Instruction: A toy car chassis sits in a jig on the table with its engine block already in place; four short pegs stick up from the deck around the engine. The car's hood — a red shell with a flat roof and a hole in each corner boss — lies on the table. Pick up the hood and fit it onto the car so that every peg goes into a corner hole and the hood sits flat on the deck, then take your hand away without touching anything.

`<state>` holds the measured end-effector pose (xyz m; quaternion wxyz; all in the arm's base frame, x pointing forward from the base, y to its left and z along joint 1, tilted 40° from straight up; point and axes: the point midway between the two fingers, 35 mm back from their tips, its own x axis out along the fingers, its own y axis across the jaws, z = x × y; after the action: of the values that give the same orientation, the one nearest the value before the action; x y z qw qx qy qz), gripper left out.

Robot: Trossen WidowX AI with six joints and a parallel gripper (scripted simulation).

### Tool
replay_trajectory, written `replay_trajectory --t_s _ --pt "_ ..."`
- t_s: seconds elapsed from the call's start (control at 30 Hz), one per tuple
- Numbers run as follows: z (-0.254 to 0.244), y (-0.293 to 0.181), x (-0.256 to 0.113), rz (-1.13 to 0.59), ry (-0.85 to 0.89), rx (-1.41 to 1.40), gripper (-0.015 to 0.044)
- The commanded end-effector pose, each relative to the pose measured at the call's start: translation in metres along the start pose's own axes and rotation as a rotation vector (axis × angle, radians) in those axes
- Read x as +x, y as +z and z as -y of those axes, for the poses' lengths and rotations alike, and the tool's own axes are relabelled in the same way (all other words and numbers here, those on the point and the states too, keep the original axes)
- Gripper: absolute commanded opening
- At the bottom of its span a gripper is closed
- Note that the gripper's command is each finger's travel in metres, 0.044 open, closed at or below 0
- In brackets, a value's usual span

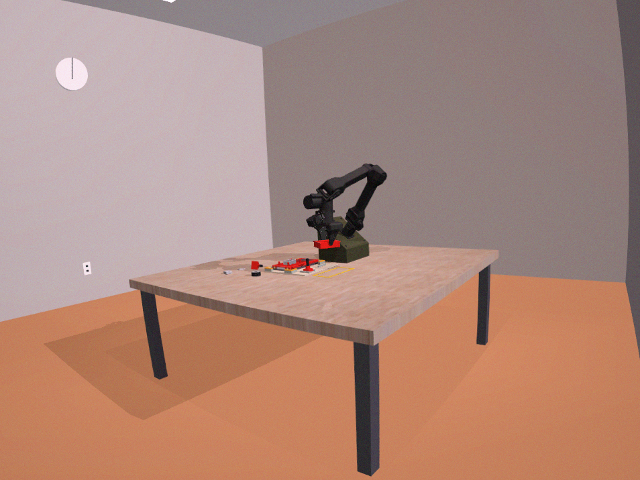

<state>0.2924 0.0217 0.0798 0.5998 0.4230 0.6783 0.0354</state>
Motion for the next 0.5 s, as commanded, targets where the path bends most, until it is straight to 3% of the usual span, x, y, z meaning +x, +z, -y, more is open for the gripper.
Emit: replay_trajectory --t_s 0.0,0.47 --pt "0.008 0.011 0.0 -0.003 -0.007 -0.027 0.0" --pt "0.037 0.047 0.0 -0.003 -0.008 -0.144 0.0"
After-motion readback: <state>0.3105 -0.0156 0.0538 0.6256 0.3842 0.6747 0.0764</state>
